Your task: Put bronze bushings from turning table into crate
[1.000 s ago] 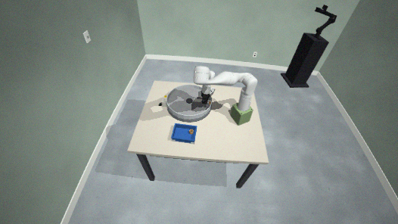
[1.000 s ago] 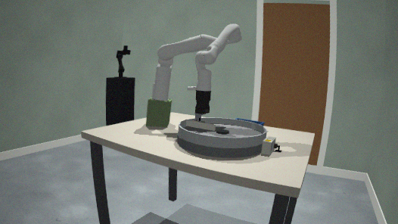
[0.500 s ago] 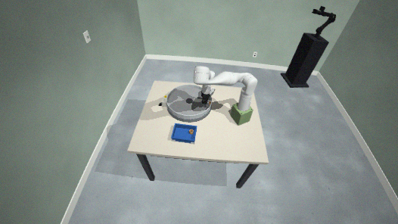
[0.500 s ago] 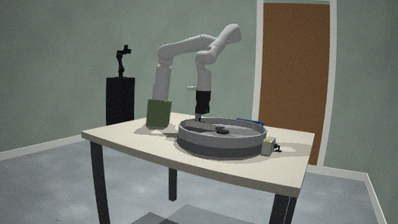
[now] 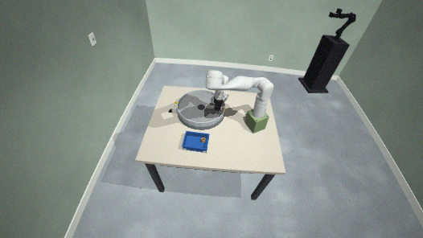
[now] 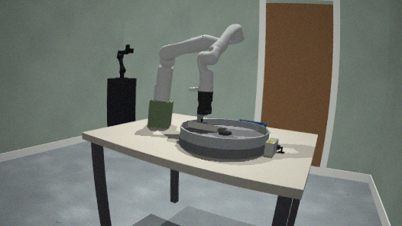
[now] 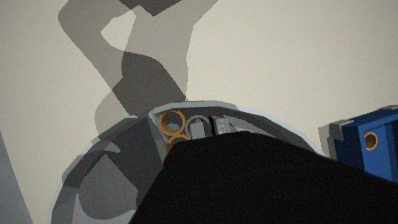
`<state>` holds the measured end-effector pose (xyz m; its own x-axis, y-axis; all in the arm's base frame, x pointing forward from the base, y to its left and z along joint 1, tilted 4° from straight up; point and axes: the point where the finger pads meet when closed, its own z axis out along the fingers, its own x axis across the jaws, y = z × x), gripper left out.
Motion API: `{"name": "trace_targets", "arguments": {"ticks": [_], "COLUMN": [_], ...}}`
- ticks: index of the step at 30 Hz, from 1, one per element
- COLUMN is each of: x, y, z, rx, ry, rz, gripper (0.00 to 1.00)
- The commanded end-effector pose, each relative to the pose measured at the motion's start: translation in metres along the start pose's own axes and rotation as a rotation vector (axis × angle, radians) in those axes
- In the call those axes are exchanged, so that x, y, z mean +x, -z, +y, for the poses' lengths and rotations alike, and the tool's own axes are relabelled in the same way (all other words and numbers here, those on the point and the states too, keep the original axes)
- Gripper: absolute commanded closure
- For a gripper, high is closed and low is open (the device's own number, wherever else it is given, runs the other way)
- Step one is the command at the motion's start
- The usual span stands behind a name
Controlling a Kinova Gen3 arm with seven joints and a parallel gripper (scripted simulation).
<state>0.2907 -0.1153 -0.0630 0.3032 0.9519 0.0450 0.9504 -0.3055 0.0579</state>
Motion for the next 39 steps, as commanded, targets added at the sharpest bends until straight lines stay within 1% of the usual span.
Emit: {"name": "trace_targets", "arguments": {"ticks": [1, 37, 39], "x": [0.0, 0.003, 0.0028], "y": [0.0004, 0.0004, 0.0034], "z": [0.0004, 0.0004, 0.0003], "rx": [-0.001, -0.001, -0.001], "ry": [0.0, -0.001, -0.001], "rz": [0.0, -0.001, -0.001], "gripper": [1.0, 1.0, 1.0]}}
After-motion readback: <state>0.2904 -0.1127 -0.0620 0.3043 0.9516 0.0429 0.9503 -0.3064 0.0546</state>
